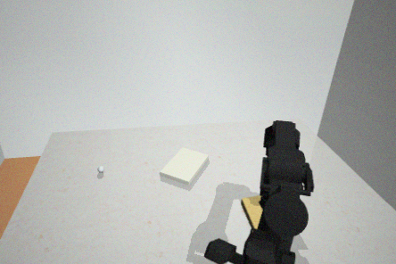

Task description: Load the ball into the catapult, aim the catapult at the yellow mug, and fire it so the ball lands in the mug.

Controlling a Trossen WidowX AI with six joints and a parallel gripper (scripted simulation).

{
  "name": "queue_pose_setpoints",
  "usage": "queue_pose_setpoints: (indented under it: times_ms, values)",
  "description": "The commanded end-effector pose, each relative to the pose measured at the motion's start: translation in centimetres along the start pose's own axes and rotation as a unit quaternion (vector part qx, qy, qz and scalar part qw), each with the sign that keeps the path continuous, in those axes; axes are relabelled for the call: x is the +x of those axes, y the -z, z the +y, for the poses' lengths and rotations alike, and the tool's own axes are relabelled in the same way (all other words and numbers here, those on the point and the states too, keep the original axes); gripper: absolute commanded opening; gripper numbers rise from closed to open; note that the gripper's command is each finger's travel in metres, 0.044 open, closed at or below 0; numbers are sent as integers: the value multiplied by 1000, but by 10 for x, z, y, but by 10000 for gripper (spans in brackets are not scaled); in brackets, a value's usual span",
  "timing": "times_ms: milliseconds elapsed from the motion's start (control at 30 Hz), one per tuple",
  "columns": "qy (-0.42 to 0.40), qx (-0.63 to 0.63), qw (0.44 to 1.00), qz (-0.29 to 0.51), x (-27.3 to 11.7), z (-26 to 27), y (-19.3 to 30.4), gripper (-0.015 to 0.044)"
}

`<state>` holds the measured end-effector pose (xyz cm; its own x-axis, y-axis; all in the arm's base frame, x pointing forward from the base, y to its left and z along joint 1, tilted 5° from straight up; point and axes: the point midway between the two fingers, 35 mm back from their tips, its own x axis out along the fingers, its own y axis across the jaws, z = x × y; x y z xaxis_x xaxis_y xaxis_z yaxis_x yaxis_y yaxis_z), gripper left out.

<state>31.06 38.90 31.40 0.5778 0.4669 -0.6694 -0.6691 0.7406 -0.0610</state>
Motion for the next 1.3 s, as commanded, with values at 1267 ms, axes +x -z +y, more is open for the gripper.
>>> queue_pose_setpoints:
  times_ms: [1267]
  values:
    - [-3, -472, 858, 205, -41, 82, 189, 0]
